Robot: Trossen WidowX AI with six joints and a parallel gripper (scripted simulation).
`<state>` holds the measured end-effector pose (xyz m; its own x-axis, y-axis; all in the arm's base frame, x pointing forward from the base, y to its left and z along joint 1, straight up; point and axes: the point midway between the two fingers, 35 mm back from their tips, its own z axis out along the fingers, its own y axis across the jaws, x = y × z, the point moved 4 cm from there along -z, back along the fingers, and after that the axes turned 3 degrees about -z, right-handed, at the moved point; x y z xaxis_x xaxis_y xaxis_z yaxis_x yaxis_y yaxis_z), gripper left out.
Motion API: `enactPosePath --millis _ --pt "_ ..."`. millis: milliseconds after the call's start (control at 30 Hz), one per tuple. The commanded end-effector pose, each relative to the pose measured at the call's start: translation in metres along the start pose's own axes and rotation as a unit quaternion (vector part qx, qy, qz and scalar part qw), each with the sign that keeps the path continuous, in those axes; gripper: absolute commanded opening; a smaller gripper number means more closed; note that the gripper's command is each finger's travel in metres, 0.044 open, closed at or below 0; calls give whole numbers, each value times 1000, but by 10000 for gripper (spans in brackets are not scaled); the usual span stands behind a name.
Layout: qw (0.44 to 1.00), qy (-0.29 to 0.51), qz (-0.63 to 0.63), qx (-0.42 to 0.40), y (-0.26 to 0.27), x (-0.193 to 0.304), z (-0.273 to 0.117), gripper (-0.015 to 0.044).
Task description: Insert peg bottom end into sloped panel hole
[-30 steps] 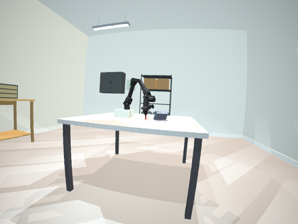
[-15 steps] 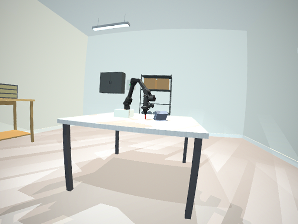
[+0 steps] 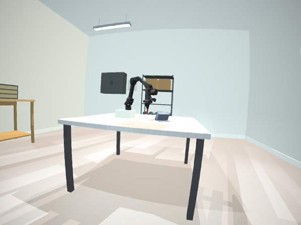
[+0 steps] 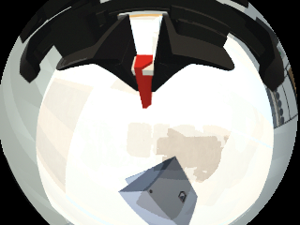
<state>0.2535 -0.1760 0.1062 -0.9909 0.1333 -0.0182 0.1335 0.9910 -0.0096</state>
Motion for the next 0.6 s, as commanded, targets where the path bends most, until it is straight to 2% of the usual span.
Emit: enactPosePath --millis 0,567 --pt "1000 0 -10 2 2 0 -3 0" --pt "994 18 -104 42 14 -11 4 0"
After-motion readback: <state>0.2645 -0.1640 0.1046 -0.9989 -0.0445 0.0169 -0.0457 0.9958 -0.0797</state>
